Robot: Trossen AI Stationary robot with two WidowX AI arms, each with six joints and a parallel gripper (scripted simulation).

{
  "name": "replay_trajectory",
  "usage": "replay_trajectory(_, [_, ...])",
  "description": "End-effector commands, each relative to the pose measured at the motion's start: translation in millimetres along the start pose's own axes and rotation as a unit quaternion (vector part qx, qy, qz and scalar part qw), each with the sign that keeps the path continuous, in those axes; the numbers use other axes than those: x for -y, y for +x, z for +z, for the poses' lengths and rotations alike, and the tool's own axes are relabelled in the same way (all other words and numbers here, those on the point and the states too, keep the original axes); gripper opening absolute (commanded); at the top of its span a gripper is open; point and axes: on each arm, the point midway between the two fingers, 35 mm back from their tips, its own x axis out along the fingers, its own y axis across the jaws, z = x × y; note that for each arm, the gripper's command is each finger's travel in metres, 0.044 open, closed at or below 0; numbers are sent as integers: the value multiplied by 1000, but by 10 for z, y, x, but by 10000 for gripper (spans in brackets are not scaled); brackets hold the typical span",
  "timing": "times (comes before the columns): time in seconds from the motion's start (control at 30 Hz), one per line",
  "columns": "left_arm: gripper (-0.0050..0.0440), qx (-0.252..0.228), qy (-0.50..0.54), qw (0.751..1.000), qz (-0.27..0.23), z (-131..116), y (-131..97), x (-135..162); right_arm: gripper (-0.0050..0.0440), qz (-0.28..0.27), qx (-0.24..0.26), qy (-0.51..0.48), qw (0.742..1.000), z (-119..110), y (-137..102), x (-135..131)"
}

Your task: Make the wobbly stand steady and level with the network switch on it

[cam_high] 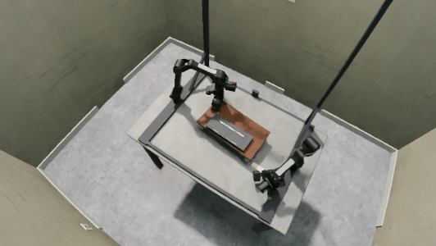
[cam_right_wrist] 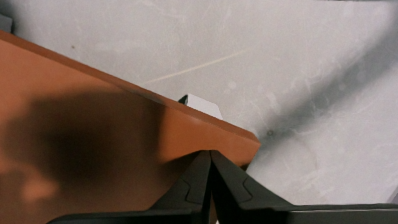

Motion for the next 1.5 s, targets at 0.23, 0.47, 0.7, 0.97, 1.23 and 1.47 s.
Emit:
replay_trajectory(0.23, [-50, 4, 6, 1000, -10, -41, -27, 114, -50, 4, 5, 4, 1000, 3, 53, -49])
replay_trajectory(0.47, [-50, 5, 6, 1000, -12, -57, -26, 132, -50, 4, 5, 4, 1000, 3, 53, -49])
replay_trajectory(0.7, [-50, 4, 6, 1000, -10, -81, -8, 157, -50, 4, 5, 4, 1000, 3, 53, -49])
replay_trajectory(0.97, [-50, 5, 7, 1000, -12, -96, -8, 174, -50, 4, 5, 4, 1000, 3, 53, -49])
replay_trajectory(1.23, [-50, 4, 6, 1000, -11, -127, 13, 208, -50, 4, 5, 4, 1000, 3, 53, -49])
replay_trajectory(1.47, [-50, 4, 6, 1000, -11, -150, 23, 234, -50, 4, 5, 4, 1000, 3, 53, -49])
